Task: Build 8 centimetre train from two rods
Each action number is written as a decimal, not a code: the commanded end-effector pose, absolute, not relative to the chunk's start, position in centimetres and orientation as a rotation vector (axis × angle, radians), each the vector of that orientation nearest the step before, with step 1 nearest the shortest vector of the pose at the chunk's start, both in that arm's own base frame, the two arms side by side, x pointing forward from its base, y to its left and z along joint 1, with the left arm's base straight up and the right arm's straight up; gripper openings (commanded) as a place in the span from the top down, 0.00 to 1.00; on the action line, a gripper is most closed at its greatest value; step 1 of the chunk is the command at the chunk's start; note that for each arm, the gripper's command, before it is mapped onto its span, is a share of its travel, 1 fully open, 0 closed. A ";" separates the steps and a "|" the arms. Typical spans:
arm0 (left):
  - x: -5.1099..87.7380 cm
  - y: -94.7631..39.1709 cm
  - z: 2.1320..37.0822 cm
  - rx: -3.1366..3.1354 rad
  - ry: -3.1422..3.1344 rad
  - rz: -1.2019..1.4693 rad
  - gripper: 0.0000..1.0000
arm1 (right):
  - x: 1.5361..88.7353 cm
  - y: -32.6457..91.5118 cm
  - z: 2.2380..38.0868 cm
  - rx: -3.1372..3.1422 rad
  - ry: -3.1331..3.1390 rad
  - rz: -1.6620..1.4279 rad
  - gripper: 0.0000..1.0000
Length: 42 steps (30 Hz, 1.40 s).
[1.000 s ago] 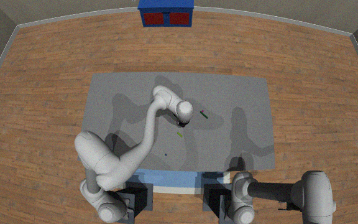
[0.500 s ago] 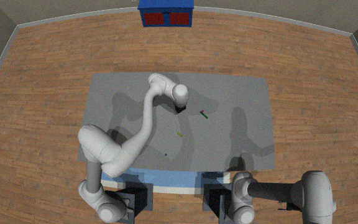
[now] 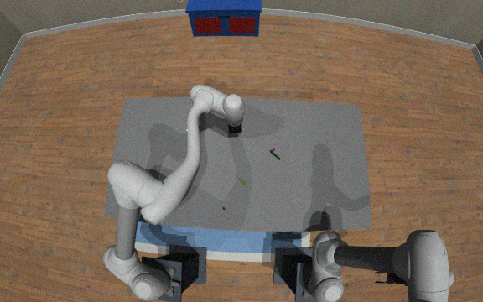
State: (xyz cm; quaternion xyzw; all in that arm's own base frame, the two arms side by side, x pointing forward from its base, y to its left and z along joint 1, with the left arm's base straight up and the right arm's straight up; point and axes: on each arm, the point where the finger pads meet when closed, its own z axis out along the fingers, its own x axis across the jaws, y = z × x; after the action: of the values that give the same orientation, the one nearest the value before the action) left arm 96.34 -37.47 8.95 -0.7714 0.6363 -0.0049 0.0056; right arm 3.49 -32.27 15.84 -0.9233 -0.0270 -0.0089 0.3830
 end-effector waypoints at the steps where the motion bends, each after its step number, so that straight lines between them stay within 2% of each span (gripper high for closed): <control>1: 99.7 -35.6 8.9 -2.270 2.171 -0.002 0.00 | 3.5 -32.3 15.9 -2.355 -0.069 -0.023 0.00; 8: 100.2 -35.3 8.9 -2.244 2.197 -0.002 0.00 | 3.5 -32.3 15.9 -2.355 -0.069 -0.023 0.00; 9: 100.2 -35.3 8.9 -2.244 2.197 -0.002 0.13 | 3.5 -32.3 15.9 -2.355 -0.069 -0.023 0.00; 42: 100.2 -35.3 8.3 -2.244 2.197 -0.002 0.13 | 3.5 -32.3 15.9 -2.355 -0.069 -0.023 0.00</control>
State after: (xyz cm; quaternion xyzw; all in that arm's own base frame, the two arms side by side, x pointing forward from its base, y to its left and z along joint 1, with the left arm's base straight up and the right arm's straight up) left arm 100.19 -35.28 8.28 -0.7146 0.6995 0.0000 -0.0001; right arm 3.49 -32.27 15.84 -0.9233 -0.0270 -0.0089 0.3830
